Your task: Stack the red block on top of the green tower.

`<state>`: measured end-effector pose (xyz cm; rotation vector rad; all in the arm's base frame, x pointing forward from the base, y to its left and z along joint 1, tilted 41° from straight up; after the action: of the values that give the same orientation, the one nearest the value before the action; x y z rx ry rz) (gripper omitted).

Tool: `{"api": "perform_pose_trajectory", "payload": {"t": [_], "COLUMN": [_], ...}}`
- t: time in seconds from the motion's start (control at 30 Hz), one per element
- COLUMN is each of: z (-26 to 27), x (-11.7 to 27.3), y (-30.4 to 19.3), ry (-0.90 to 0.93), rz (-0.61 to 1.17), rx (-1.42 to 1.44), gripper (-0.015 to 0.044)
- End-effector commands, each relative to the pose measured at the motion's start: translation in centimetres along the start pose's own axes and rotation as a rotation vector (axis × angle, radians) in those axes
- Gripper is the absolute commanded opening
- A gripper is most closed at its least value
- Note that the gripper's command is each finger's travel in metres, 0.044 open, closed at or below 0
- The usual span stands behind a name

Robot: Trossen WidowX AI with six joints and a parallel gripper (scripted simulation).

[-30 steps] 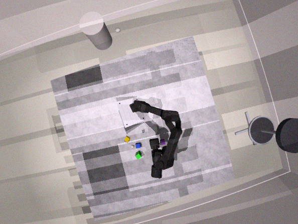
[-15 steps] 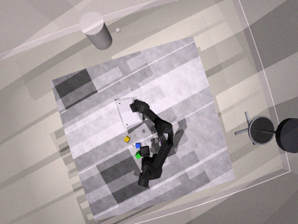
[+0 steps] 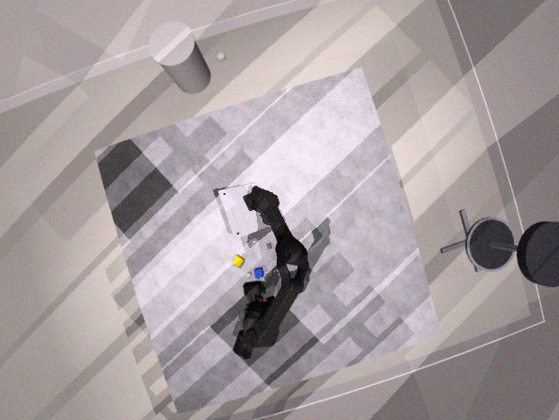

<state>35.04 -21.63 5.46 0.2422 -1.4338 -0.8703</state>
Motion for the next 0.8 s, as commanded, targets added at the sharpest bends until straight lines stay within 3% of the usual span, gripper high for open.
{"api": "perform_pose_trajectory", "payload": {"t": [0.0,0.47,0.77], "z": [-0.2,-0.1,-0.1], "x": [-0.5,-4.6,-4.8], "y": [-0.2,-0.2,-0.2], "ry": [-0.003,-0.003,-0.003], "rz": [0.006,0.004,0.004], "rx": [0.011,0.012,0.012], "gripper": [0.0,0.0,0.0]}}
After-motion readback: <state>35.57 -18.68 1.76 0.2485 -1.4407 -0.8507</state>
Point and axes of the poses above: the point midway between the two fingers, 35 mm back from their tips, its own x axis back along the fingers, its own z axis across the jaws, y = z × x, the point moved 8 cm from there along x, back along the fingers, and after that the axes turned 8 degrees about -x, right-handed, at the moved point
